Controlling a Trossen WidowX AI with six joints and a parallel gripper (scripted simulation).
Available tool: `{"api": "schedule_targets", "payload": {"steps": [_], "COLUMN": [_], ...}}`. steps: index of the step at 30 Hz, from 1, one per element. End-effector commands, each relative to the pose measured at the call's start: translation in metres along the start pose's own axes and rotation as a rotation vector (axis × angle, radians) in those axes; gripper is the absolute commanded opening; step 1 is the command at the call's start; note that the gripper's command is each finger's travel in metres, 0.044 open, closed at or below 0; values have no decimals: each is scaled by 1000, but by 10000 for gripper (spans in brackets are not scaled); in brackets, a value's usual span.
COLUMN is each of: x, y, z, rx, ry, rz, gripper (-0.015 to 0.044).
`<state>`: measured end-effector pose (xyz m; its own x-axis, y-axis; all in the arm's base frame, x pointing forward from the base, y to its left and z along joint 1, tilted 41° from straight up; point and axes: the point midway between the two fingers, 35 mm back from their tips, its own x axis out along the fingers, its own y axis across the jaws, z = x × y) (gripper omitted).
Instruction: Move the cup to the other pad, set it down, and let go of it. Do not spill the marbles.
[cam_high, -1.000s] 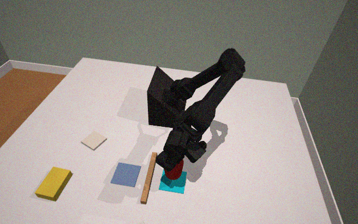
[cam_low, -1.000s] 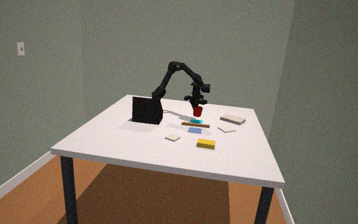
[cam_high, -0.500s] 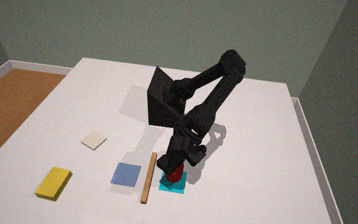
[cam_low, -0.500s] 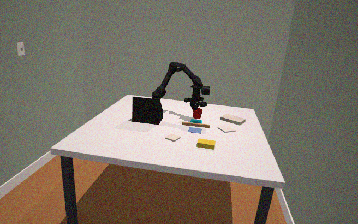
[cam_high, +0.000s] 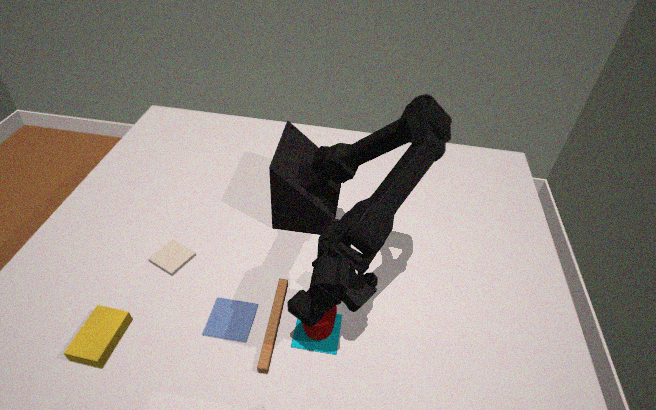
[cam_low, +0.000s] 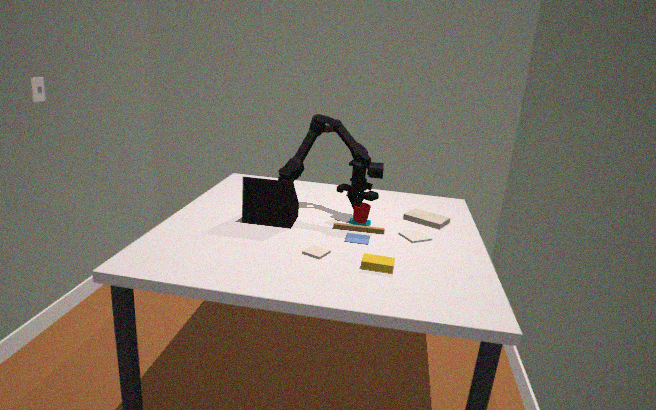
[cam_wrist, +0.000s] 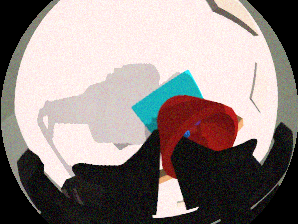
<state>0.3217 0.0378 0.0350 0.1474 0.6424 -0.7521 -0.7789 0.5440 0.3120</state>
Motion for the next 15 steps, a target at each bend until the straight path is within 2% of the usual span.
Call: {"api": "schedule_targets", "payload": {"steps": [1, 15], "x": [7, 4], "y": [3, 1], "z": [-2, 0], "rx": [8, 0], "ry": [1, 1], "rz": [9, 2], "gripper": [0, 0]}}
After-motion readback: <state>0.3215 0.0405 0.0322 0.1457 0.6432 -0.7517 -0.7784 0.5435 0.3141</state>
